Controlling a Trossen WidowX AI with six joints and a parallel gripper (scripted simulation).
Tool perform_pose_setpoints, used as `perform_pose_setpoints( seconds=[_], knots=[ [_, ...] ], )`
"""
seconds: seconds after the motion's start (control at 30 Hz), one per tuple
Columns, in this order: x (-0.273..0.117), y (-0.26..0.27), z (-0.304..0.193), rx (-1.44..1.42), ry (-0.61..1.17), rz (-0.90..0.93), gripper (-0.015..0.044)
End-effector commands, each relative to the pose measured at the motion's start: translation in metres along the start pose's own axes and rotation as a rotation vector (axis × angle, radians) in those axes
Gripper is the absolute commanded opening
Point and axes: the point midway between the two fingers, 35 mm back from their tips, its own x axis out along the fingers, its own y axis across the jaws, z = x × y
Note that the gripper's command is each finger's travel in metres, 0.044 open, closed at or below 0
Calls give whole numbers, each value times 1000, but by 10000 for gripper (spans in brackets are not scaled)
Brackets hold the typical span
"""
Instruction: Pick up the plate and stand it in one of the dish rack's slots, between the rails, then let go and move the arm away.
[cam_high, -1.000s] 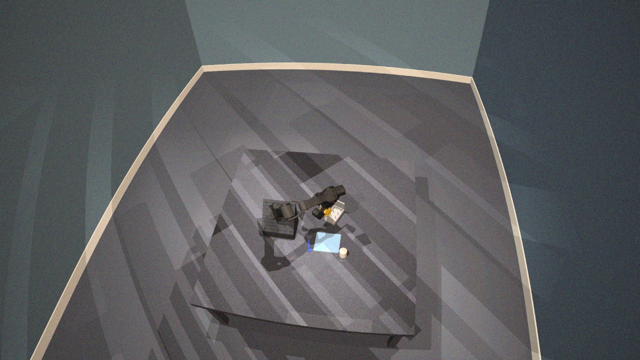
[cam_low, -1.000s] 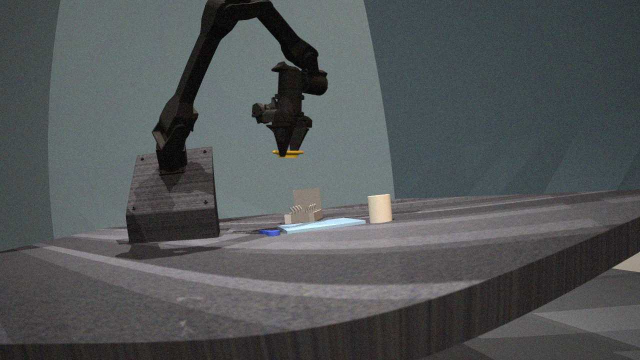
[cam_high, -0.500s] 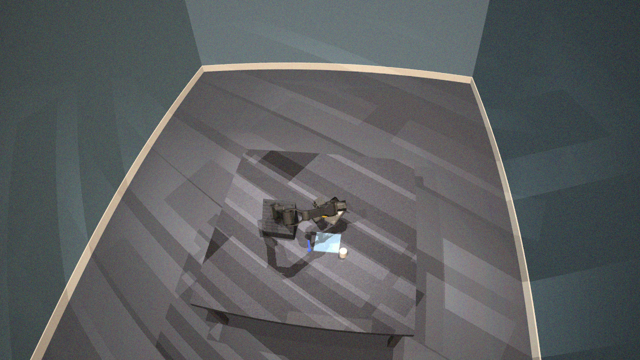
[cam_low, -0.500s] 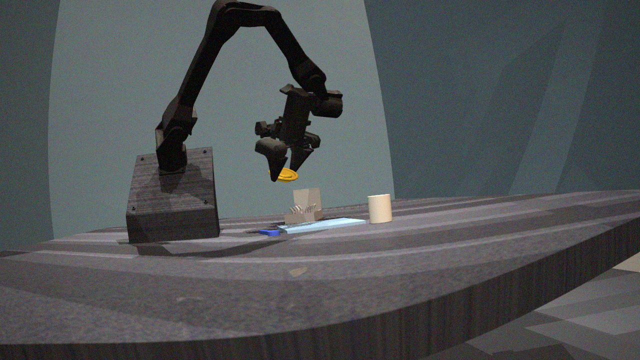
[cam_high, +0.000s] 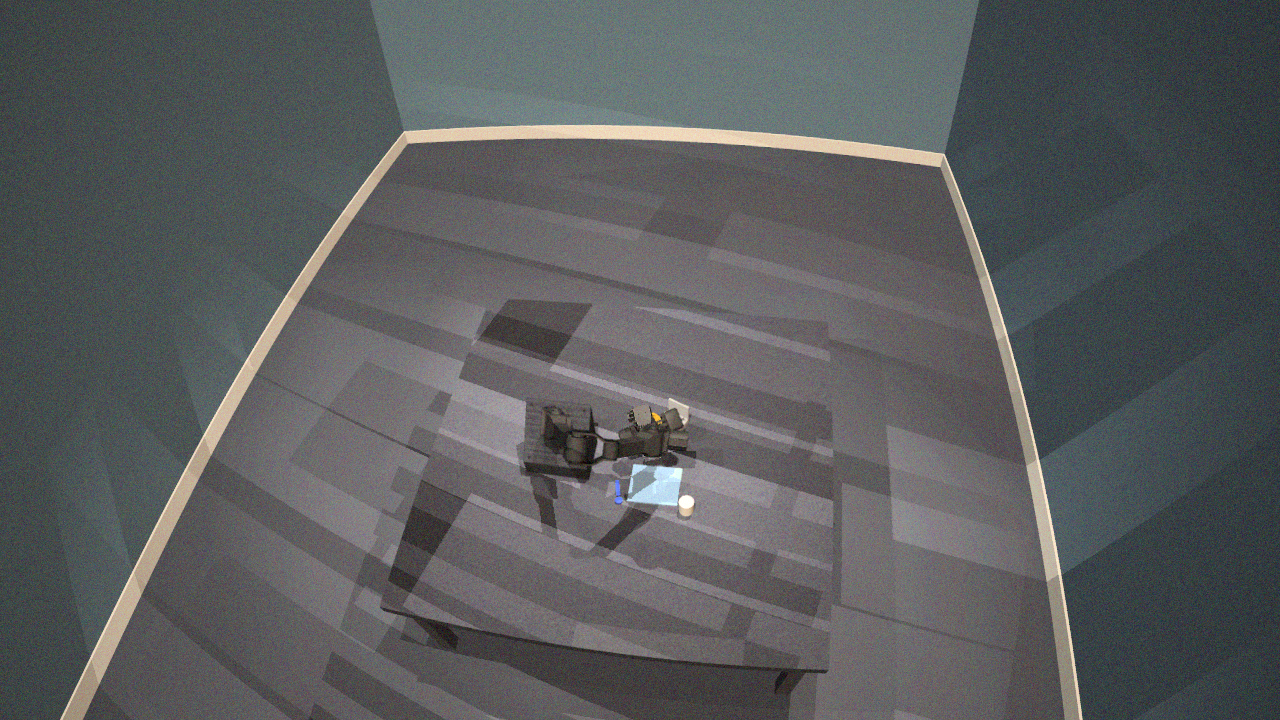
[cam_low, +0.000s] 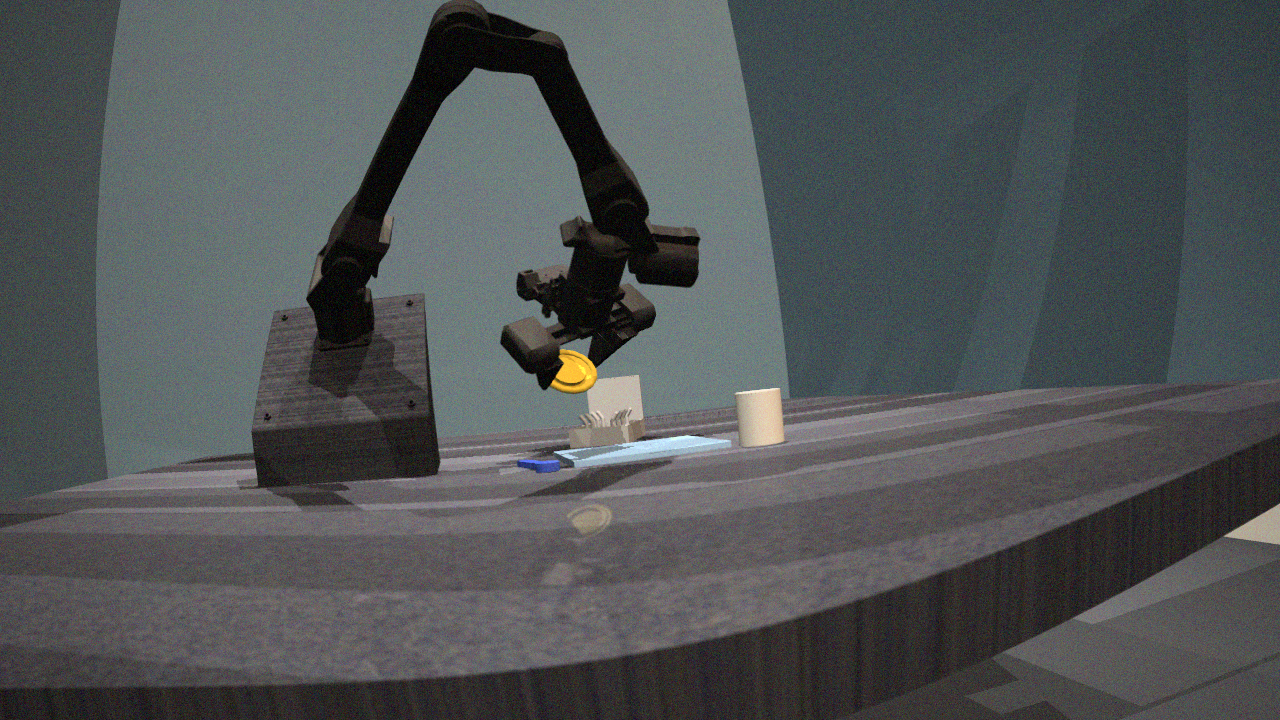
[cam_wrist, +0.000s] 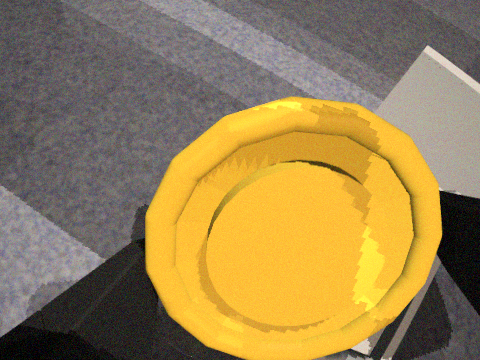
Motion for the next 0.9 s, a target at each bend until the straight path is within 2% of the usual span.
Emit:
perform_pose_setpoints(
  seconds=[0.0, 0.87],
  knots=[
    [4, 0, -4, 45, -56, -72, 0],
    [1, 11, -40, 327, -327, -622, 0]
  ],
)
